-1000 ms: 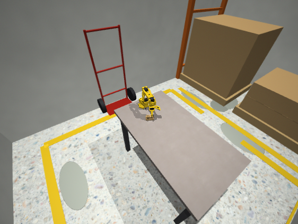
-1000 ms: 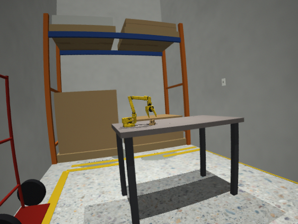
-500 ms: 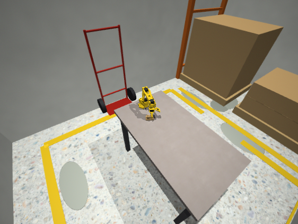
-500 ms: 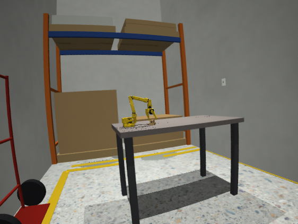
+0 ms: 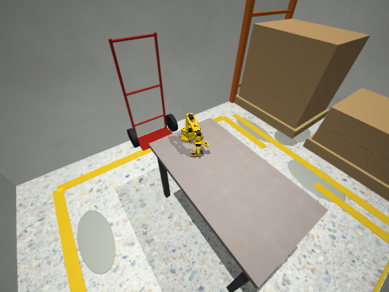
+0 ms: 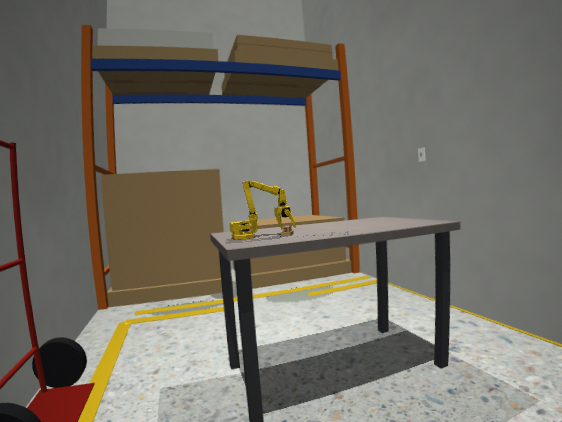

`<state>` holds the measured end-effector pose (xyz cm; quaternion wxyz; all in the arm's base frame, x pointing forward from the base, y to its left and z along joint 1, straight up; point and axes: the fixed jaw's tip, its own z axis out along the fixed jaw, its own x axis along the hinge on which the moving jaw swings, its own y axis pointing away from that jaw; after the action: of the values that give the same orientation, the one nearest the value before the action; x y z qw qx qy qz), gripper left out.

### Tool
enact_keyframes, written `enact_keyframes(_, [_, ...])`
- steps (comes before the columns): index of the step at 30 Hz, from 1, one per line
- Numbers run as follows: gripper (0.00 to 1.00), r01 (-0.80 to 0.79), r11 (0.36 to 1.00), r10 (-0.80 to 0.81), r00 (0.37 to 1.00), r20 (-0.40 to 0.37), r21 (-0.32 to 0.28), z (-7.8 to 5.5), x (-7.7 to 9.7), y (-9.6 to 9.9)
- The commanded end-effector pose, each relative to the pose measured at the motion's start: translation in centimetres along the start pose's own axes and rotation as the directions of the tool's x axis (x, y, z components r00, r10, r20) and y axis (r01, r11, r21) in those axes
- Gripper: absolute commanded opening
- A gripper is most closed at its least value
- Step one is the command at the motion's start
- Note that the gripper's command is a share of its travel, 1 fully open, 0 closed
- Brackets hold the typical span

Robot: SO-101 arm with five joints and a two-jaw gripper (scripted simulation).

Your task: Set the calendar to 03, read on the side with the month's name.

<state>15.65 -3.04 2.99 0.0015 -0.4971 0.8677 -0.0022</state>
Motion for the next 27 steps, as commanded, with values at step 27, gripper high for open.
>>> enact_keyframes(27, [0.26, 0.015, 1.000, -0.015, 1.000, 0.007, 0.017, -0.10, -0.20, -0.73])
